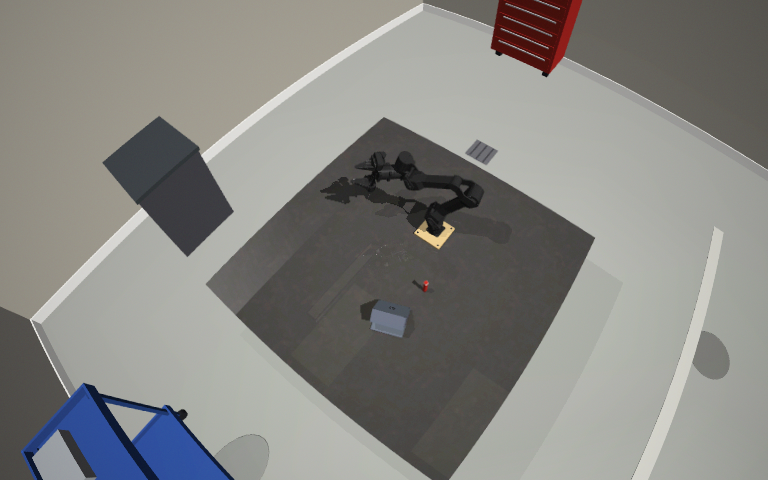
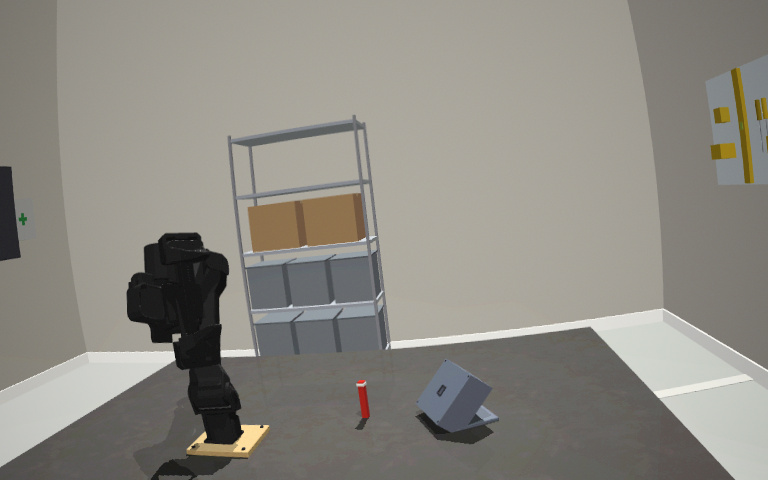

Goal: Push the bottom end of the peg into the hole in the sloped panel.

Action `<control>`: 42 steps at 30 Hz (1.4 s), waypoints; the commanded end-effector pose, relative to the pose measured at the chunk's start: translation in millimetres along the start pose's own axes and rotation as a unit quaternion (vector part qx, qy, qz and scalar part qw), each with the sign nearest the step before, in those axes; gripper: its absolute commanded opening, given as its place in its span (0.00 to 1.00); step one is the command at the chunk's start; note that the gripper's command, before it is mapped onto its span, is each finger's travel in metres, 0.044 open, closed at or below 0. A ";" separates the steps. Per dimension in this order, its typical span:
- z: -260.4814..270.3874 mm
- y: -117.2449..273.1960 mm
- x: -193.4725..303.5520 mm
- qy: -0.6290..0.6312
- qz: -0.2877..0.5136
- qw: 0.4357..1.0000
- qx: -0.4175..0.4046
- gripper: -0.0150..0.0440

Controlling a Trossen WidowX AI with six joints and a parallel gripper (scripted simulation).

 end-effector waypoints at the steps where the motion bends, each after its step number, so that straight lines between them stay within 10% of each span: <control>1: -2.0 -9.6 4.5 -0.005 0.009 1.000 0.014 1.00; 42: -42.2 -80.3 99.9 -0.015 0.169 0.963 0.211 1.00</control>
Point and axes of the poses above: the point midway between the two fingers, 35 mm back from their tips, its own y axis back along the fingers, its own z axis across the jaws, x = y × z, the point moved 10 cm from there along y, back along the fingers, and after that the axes turned 5 degrees about -y, right-handed, at the moved point
